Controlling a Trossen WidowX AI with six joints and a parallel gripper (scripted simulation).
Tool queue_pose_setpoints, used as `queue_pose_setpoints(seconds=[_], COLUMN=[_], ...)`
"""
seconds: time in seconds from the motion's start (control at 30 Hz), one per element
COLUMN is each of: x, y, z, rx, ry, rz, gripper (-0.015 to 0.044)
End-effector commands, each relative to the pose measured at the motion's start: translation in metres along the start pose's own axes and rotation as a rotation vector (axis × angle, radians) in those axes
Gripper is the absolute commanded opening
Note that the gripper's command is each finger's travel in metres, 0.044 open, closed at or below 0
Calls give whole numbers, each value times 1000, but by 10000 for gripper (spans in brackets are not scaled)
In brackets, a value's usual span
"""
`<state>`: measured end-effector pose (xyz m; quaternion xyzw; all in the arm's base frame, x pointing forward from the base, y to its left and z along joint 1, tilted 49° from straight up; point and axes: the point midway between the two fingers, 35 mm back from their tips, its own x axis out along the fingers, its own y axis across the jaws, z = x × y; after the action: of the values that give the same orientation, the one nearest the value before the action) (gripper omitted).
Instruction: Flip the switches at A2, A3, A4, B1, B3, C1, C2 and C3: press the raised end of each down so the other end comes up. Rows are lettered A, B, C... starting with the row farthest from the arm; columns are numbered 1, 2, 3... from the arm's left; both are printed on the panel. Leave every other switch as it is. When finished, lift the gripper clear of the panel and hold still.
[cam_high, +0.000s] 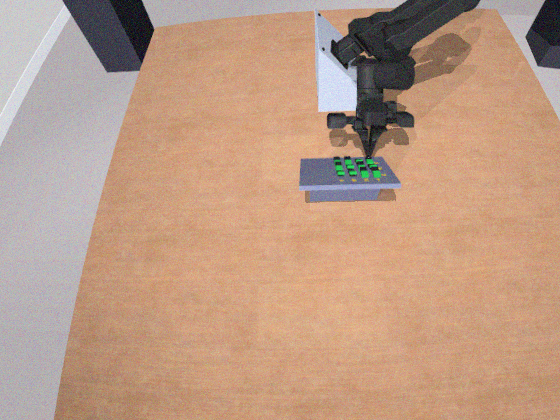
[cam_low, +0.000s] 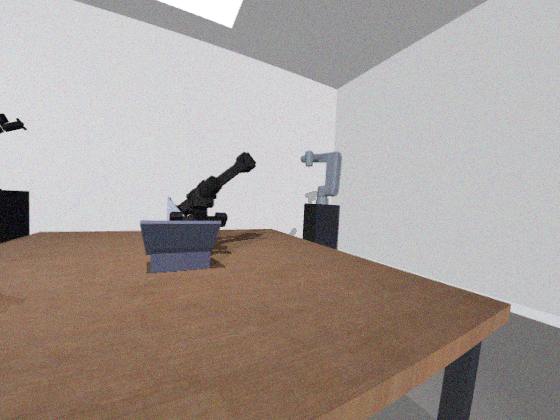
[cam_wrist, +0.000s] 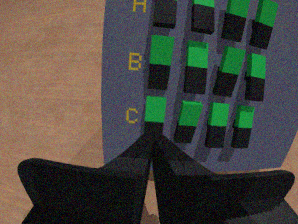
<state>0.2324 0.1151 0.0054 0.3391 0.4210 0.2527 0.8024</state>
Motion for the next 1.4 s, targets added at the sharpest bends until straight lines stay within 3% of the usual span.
queue_pose_setpoints(seconds=[0.0, 0.4, 0.73, 1.37], x=[1, -2, -62, -50], y=[0, -1, -1, -26], z=[1, 1, 5, 24], rx=[1, -3, 0, -2], ry=[-5, 3, 23, 34], rz=[-2, -5, -6, -7], gripper=[0, 0, 0, 0])
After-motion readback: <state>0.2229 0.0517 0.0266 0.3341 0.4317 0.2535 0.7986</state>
